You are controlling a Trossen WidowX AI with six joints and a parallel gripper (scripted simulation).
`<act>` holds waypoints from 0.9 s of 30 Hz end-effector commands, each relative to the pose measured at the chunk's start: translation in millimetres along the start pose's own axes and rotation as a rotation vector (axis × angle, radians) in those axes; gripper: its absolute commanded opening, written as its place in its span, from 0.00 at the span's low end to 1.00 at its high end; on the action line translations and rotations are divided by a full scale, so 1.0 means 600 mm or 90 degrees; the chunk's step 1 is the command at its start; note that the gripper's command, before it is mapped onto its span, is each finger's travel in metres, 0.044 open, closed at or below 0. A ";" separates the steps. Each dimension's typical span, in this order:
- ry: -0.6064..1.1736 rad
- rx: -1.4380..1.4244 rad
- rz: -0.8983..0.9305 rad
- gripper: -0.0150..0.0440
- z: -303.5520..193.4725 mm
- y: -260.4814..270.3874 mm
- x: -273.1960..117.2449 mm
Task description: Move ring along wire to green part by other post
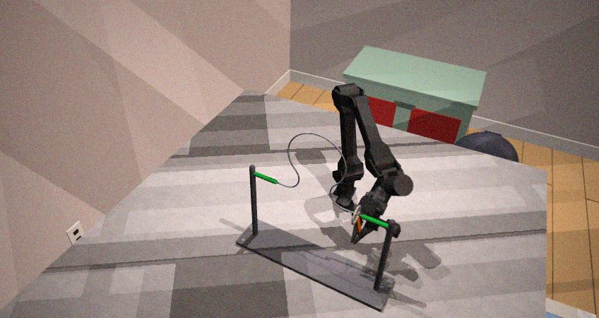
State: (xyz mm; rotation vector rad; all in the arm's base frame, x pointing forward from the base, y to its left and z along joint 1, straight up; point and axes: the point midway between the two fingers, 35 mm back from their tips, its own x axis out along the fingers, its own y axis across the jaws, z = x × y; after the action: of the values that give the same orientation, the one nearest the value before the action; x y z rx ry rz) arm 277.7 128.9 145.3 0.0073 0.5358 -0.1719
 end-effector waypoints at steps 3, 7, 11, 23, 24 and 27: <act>-0.004 0.005 -0.001 0.00 0.005 0.012 -0.001; -0.005 0.005 -0.001 0.00 0.005 0.018 -0.002; -0.006 0.005 -0.001 0.00 0.005 0.025 -0.003; -0.009 0.005 -0.001 0.00 0.005 0.045 -0.005; -0.009 0.005 -0.001 0.00 0.005 0.046 -0.006; -0.009 0.005 -0.001 0.00 0.005 0.051 -0.006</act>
State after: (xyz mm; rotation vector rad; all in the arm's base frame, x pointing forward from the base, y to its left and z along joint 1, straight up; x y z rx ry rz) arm 279.4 155.8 145.8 0.0071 0.5272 -0.1722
